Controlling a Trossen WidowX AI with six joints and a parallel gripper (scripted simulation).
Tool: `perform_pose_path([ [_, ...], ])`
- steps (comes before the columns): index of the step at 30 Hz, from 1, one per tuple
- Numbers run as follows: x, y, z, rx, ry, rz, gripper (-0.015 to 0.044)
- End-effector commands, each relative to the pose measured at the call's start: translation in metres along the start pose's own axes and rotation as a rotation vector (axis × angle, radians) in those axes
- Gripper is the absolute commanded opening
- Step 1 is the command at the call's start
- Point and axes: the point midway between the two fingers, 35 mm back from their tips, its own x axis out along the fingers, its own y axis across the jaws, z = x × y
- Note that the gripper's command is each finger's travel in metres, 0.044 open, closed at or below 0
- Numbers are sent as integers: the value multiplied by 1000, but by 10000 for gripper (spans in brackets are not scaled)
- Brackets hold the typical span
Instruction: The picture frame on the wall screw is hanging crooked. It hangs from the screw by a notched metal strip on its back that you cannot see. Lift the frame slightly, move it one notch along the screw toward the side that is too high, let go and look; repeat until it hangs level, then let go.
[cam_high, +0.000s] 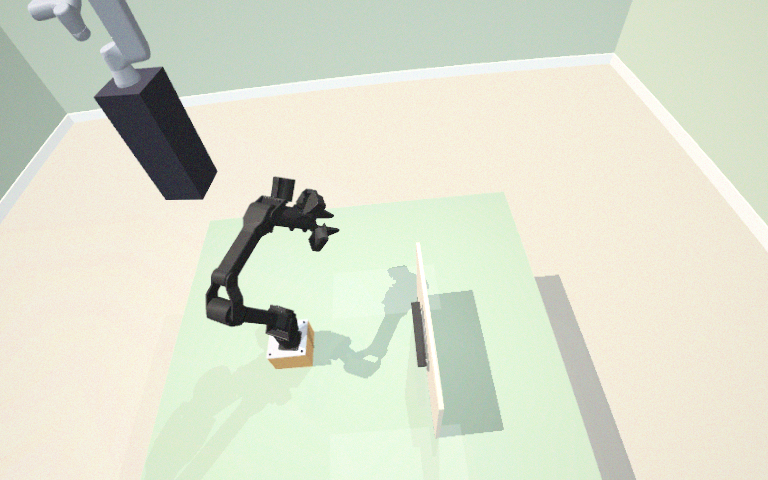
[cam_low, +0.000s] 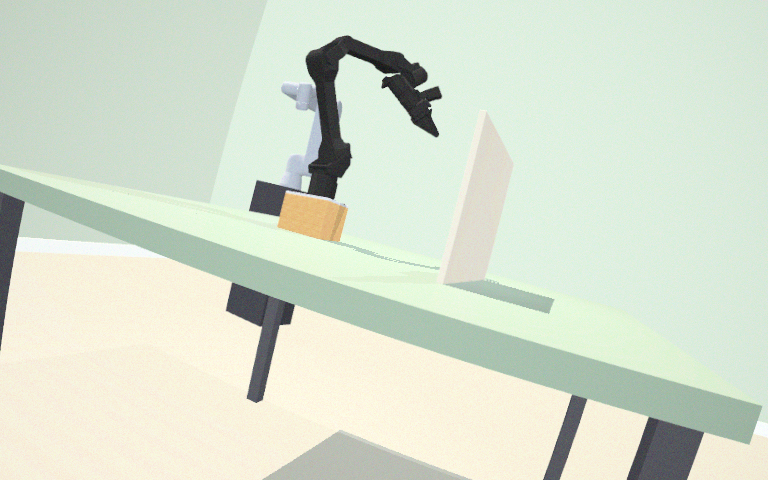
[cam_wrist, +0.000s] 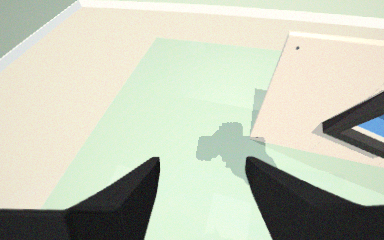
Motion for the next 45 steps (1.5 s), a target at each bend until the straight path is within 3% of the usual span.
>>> perform_pose_path([
  [1, 14, -38, 3, 266, 0, 6, 260],
  [11, 30, -125, -3, 830, -93, 46, 260],
  [23, 22, -209, -28, 1334, -333, 162, 260],
  [36, 2, -277, -80, 1664, -661, 299, 260],
  [45, -4, -295, -115, 1718, -789, 376, 260],
])
